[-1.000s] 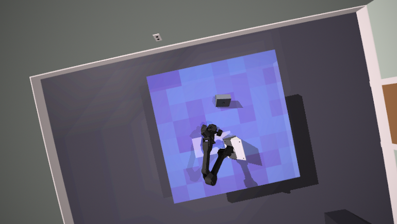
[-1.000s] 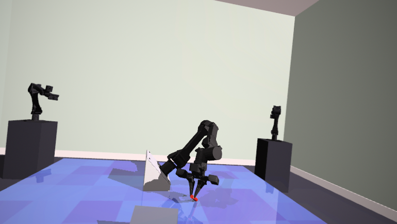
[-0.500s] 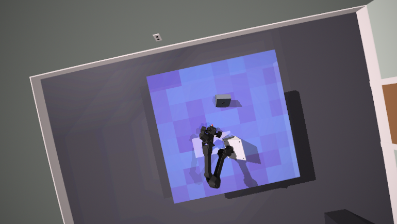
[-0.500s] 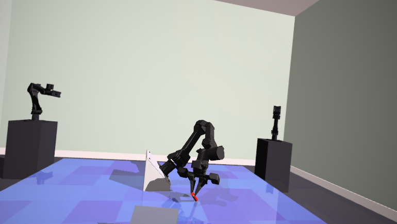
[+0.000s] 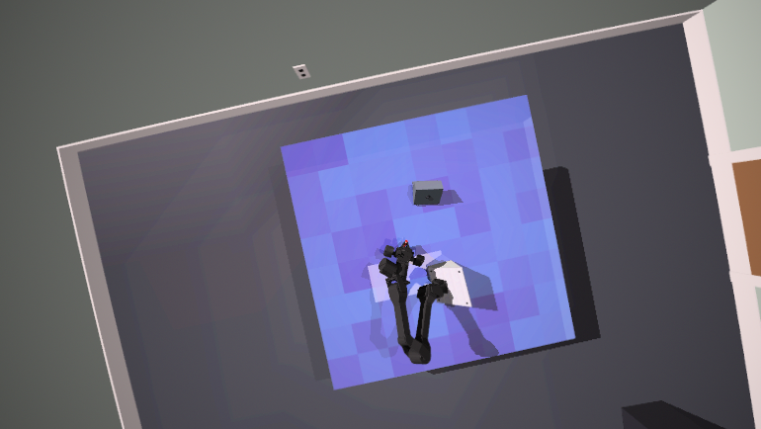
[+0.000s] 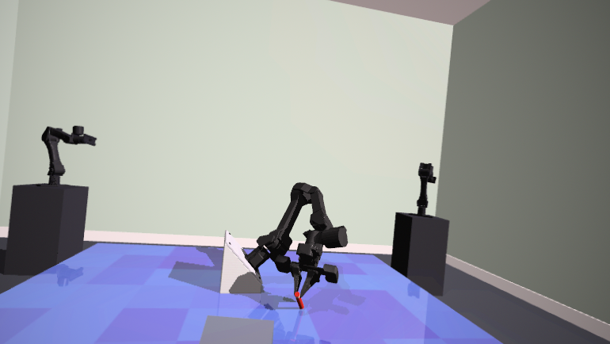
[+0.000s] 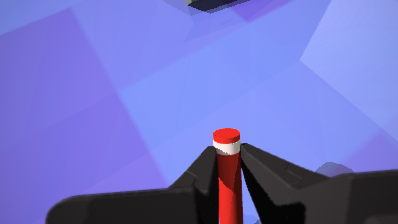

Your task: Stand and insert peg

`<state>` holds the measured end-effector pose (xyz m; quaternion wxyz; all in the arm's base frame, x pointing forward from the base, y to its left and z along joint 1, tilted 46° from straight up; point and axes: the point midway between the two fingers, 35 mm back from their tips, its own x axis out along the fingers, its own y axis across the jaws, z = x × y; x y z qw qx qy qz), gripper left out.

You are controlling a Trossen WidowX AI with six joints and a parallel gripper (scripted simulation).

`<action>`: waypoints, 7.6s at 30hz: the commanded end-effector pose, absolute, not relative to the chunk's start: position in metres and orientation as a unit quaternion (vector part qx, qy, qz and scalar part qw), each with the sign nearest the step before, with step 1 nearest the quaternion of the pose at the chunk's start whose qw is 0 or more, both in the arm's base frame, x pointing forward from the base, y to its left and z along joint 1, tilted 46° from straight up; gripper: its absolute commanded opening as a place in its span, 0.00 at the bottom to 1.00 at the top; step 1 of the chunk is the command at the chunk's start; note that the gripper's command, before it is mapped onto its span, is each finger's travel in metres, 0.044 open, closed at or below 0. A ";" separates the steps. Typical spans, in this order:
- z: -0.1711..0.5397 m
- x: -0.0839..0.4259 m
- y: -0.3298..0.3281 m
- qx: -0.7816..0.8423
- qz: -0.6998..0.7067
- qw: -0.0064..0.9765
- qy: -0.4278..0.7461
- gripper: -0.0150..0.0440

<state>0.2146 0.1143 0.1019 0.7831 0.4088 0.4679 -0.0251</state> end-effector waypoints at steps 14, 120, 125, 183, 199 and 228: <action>0.107 0.204 0.114 0.409 -0.055 0.814 0.410 0.34; 0.113 0.161 0.127 0.395 -0.143 0.881 0.216 0.34; 0.112 0.160 0.127 0.398 -0.144 0.881 0.212 0.34; 0.112 0.156 0.125 0.410 -0.149 0.880 0.187 0.47; 0.112 0.156 0.125 0.410 -0.149 0.880 0.187 1.00; 0.221 0.174 0.012 0.391 -0.150 0.886 0.202 1.00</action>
